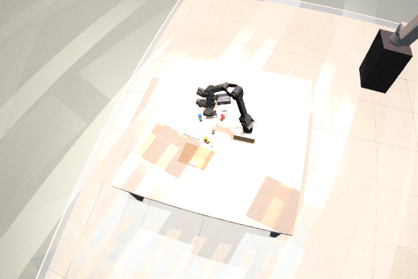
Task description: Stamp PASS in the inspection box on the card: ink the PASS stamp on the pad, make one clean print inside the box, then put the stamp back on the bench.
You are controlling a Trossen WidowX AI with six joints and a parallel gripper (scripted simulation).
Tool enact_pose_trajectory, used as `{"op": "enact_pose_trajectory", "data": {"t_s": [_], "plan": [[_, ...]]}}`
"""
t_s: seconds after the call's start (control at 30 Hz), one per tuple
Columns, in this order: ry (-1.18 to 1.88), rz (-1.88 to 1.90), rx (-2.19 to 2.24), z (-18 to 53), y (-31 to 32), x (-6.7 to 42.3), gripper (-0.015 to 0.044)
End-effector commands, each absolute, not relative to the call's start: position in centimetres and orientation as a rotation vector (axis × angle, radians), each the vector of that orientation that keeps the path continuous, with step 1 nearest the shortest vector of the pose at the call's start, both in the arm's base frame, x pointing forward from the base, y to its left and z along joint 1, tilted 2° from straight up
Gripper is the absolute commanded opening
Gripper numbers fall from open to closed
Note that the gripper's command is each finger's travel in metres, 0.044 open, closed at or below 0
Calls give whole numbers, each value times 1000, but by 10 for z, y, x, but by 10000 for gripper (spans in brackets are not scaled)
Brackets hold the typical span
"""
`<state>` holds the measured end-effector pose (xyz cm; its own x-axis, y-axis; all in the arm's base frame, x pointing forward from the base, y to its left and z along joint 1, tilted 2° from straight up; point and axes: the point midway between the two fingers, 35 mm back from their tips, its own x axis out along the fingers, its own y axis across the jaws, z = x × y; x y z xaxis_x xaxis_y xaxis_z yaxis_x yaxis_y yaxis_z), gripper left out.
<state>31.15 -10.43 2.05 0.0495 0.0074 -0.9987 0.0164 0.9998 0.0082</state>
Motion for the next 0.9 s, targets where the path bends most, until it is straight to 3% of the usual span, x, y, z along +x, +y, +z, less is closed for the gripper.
{"op": "enact_pose_trajectory", "data": {"t_s": [0.0, 0.87], "plan": [[1521, -4, 20, 18, -104, 312, 0], [1521, -4, 20, 24, -104, 312, 0]]}}
